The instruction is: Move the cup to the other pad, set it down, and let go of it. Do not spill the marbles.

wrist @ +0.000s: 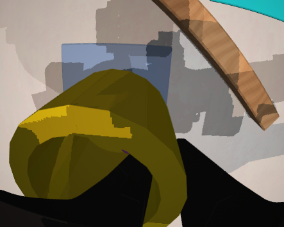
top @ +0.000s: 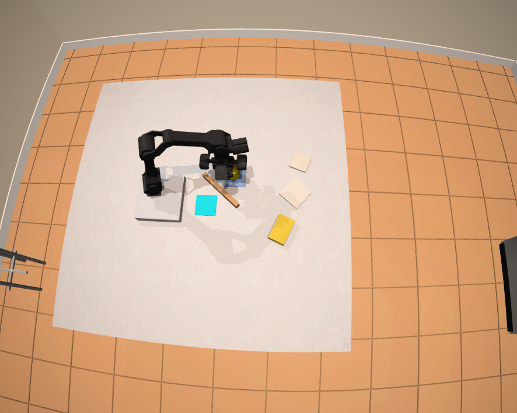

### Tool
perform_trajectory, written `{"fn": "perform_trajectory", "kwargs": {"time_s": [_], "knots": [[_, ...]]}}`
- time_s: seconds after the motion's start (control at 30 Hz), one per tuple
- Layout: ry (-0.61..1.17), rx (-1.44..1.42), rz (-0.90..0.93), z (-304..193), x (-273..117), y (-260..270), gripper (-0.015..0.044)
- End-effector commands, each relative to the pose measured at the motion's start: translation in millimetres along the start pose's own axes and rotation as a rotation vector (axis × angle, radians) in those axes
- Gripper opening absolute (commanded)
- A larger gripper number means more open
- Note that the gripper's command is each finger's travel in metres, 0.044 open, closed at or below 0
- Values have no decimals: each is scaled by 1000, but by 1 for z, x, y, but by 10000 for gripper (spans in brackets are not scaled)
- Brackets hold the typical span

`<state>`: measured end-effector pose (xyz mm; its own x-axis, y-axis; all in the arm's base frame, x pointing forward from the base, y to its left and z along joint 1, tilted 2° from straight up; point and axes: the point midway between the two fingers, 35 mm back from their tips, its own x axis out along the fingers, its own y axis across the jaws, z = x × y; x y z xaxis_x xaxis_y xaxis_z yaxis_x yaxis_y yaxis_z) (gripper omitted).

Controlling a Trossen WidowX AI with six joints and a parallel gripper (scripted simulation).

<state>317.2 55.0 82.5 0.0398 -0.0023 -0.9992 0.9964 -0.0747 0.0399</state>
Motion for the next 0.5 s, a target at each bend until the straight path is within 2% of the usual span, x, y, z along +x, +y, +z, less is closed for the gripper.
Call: {"fn": "perform_trajectory", "kwargs": {"time_s": [0.0, 0.47], "knots": [[-2, 6, 16, 0, -15, 0, 0], [2, 1, 8, -1, -12, -3, 0]]}}
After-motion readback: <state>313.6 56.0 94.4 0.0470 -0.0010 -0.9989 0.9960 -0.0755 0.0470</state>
